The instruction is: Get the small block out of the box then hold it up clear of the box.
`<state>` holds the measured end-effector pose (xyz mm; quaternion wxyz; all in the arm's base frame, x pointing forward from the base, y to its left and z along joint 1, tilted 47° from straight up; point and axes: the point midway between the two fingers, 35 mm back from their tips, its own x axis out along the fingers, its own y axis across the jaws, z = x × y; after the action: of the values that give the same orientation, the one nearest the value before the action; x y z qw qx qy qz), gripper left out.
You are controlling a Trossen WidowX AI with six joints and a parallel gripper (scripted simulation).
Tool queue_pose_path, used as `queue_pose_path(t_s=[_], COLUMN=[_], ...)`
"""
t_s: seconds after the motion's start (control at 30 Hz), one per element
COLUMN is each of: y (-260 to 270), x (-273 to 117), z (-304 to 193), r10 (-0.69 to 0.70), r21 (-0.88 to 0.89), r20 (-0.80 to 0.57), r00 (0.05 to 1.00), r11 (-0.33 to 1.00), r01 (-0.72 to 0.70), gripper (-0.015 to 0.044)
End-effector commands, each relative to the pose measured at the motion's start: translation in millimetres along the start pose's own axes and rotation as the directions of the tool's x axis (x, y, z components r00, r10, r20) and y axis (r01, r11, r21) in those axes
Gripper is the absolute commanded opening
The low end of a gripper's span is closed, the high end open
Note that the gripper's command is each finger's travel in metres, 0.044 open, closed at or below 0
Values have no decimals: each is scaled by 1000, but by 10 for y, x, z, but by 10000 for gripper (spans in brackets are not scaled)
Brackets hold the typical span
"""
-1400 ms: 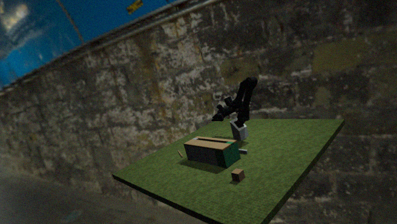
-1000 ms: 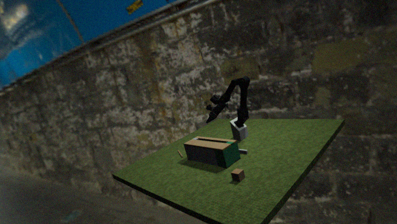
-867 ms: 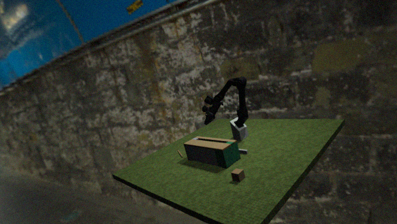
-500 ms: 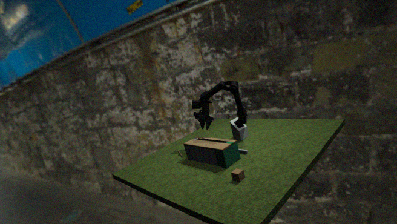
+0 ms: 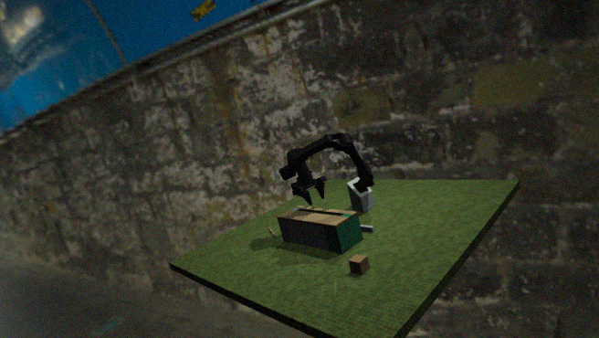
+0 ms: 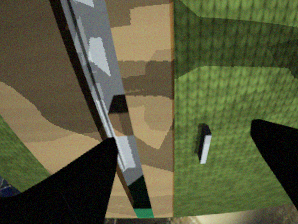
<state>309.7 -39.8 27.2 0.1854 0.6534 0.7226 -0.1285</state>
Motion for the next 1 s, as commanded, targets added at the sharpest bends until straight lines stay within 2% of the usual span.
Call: queue_pose_path(t_s=[0.0, 0.97], y=[8, -1], x=[-23, 405], z=[2, 130], r10=[5, -5], r21=[22, 41], r20=[-6, -23], r00=[1000, 1000], r11=[1000, 999], r01=[-5, 6], gripper=[400, 400])
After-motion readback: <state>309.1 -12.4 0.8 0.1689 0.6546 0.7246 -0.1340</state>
